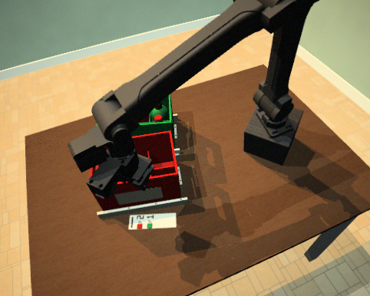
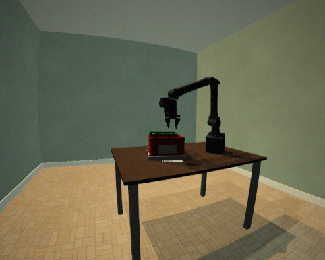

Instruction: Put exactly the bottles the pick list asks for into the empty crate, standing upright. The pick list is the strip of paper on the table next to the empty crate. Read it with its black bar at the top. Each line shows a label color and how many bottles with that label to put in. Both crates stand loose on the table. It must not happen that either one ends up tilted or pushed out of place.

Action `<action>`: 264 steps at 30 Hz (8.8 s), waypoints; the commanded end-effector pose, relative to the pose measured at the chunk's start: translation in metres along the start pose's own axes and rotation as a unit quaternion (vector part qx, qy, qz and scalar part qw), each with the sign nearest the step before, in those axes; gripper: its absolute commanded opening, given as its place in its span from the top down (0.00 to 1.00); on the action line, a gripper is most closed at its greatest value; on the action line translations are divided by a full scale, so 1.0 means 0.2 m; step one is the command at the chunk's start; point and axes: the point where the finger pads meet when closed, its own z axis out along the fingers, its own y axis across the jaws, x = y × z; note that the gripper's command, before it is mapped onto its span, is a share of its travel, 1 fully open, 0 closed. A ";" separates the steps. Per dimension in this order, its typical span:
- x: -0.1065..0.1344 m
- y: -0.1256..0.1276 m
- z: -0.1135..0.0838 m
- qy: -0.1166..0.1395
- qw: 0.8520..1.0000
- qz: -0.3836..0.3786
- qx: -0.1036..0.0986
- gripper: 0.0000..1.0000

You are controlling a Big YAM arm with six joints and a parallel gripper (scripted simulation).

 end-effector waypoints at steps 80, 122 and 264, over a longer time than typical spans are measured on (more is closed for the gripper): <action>1.49 -1.09 -0.38 -0.015 0.401 0.916 0.003 0.39; 1.85 -1.34 -0.46 -0.022 0.265 0.964 0.005 0.39; 1.76 -1.31 0.07 0.007 0.965 0.261 0.002 0.39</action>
